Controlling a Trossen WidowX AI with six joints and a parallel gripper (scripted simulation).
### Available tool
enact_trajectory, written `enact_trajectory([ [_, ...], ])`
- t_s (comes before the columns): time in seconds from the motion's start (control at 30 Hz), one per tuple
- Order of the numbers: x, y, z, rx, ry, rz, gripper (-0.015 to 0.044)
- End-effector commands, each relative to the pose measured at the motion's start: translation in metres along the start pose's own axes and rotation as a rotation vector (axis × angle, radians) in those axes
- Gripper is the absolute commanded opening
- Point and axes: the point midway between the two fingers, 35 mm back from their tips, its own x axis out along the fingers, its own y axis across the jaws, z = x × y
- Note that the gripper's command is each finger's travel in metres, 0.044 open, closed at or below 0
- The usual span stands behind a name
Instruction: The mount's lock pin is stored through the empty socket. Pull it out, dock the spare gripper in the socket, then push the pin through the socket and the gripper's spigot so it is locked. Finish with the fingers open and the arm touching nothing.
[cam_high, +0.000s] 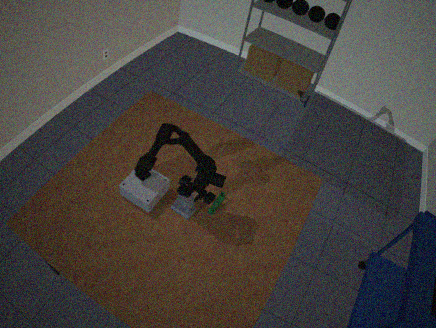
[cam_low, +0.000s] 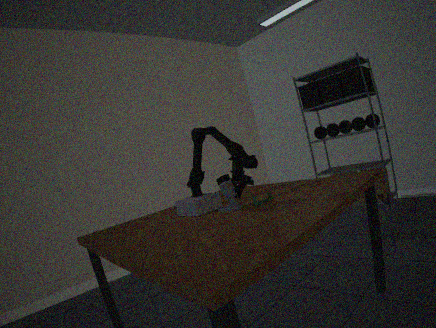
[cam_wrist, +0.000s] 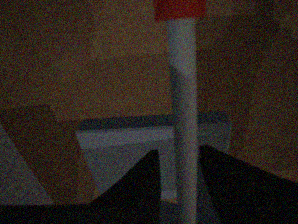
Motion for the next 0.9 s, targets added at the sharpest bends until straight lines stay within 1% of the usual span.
enact_trajectory([
  [0.0,0.000,0.000,0.000,0.001,0.000,-0.001,0.0200],
  [0.17,-0.001,0.000,0.000,0.001,0.000,-0.001,0.0200],
  [0.87,-0.039,0.005,0.019,-0.023,0.013,0.014,0.0200],
])
